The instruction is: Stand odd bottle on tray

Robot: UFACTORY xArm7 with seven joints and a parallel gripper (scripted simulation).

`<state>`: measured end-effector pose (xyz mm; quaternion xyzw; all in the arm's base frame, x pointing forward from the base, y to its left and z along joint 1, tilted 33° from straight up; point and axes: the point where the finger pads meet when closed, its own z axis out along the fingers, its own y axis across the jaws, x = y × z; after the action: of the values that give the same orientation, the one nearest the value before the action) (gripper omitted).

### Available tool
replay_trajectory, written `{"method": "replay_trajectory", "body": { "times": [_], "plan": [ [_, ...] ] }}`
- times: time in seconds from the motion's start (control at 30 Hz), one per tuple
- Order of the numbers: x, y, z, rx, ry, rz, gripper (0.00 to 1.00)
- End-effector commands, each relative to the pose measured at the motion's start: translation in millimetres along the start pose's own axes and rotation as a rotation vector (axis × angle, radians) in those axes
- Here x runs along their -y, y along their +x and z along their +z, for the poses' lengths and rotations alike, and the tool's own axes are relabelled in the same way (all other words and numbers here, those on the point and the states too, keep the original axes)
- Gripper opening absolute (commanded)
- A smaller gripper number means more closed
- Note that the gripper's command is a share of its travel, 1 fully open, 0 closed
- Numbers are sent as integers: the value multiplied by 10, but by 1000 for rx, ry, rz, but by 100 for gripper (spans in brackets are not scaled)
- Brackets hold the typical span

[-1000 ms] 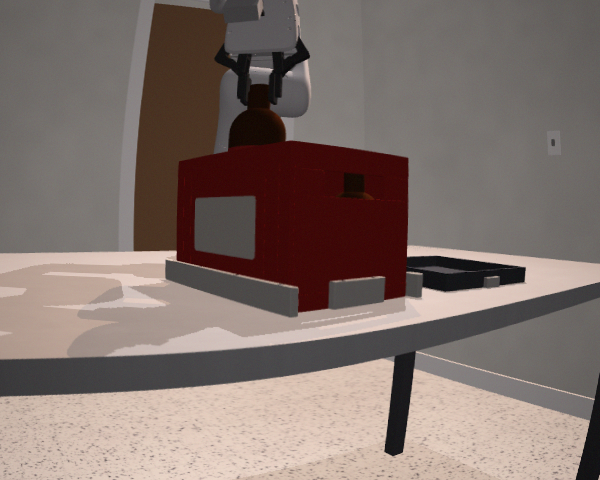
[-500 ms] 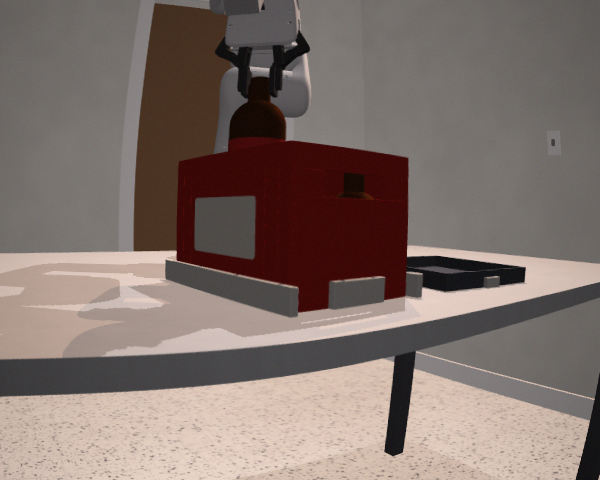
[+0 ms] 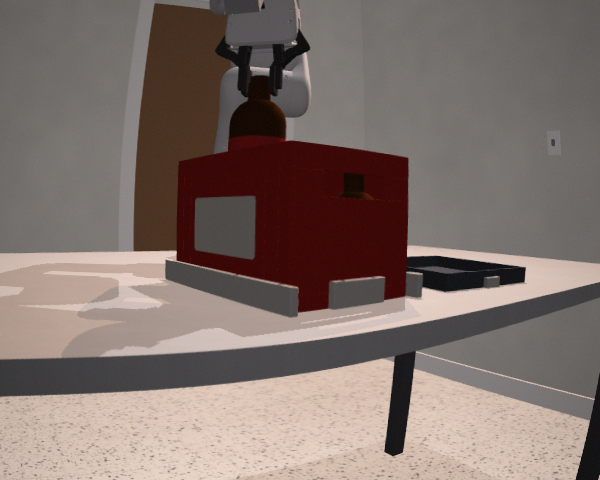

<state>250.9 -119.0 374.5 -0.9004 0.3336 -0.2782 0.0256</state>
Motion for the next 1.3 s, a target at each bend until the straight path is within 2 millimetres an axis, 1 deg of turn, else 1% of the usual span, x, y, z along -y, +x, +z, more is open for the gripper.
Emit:
{"method": "replay_trajectory", "body": {
  "times": [0.0, 0.43, 0.83, 1.27],
  "plan": [
    [3, 11, -15, -4, 1, 0, 0],
    [3, 11, -25, -4, 1, 0, 0],
    [3, 11, -84, -4, 1, 0, 0],
    [3, 9, -230, -4, 1, 0, 0]
  ]
}}
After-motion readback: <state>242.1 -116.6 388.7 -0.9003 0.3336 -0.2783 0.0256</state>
